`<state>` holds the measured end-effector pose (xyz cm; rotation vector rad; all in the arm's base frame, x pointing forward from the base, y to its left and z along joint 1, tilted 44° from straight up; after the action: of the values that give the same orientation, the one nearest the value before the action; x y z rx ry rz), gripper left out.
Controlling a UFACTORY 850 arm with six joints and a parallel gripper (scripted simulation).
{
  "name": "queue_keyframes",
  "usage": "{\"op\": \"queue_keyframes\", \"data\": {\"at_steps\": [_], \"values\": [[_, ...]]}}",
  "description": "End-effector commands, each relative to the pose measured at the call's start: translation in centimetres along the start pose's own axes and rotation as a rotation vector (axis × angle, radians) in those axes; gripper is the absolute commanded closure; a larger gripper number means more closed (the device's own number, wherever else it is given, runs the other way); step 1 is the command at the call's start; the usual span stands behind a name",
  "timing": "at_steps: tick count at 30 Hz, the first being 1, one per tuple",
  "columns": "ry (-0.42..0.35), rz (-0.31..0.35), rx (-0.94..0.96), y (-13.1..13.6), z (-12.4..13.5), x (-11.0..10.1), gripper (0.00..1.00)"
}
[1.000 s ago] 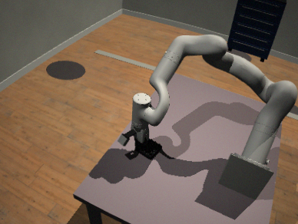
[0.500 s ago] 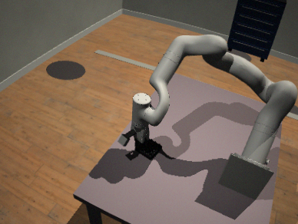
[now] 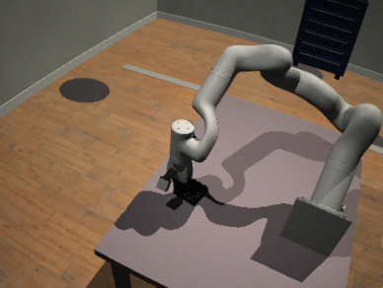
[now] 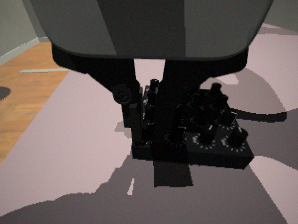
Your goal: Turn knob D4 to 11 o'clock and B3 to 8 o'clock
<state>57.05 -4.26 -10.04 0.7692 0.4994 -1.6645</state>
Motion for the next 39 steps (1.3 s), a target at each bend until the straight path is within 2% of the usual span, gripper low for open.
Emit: {"op": "queue_keyframes", "data": {"at_steps": [1, 20, 21, 39], "values": [[0.001, -0.004, -0.102, 0.12, -0.02, -0.09, 0.92], [0.001, -0.004, -0.152, 0.12, -0.02, -0.09, 0.92], [0.001, -0.004, -0.152, 0.12, -0.02, -0.09, 0.81], [0.001, -0.004, -0.152, 0.12, -0.02, -0.09, 0.81]]}}
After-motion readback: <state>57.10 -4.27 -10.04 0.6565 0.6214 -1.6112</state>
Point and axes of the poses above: the point where the finger pads meet when closed, its own x axis out along the fingers, its own y axis across the jaws, z = x × y, the point moved 7 cm from there along -x, back along the fingers, and after that the axes turned 3 degrees about x, right-handed, at the moved point
